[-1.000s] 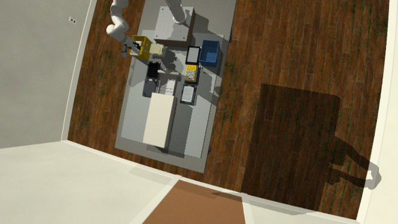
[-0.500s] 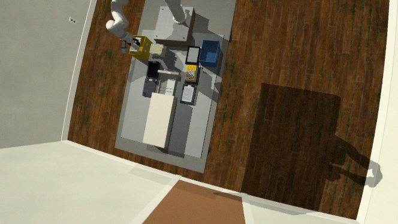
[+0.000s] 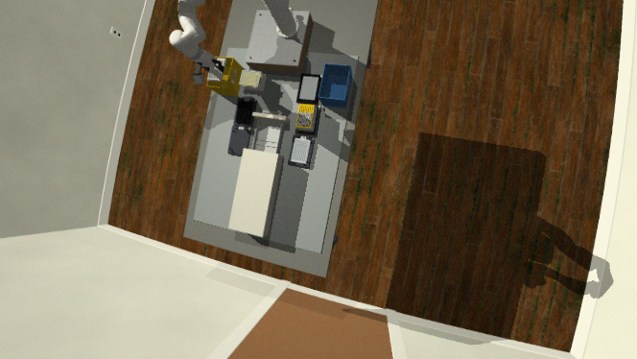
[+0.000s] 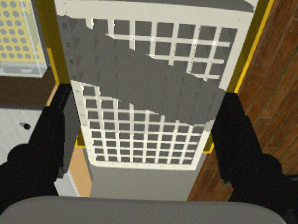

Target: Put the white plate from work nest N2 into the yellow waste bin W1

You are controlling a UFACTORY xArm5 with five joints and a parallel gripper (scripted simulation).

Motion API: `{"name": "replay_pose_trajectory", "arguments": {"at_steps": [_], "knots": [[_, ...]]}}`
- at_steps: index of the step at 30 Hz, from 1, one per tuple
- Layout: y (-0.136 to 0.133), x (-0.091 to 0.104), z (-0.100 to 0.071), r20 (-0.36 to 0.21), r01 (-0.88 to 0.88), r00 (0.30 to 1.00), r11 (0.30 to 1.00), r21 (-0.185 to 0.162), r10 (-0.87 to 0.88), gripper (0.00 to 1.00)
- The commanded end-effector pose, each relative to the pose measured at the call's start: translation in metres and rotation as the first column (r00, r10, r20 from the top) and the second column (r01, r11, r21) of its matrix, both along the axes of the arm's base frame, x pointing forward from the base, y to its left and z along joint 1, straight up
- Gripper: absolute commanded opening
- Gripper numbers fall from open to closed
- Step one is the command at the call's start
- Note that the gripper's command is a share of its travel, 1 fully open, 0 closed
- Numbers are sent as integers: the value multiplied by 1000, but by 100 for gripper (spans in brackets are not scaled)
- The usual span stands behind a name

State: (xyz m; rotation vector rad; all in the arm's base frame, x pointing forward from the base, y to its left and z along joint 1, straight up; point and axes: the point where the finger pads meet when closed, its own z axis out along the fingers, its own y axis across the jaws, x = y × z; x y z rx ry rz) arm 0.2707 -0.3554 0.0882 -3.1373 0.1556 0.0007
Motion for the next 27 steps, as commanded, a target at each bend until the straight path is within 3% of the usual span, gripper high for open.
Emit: {"name": "replay_pose_trajectory", "arguments": {"at_steps": [1,7,8,27], "knots": [[-1,1,1,2,0,1000,1000,-3,0,0],[-1,1,1,2,0,1000,1000,-3,0,0],[-1,1,1,2,0,1000,1000,-3,0,100],[-1,1,1,2,0,1000,1000,-3,0,100]]}}
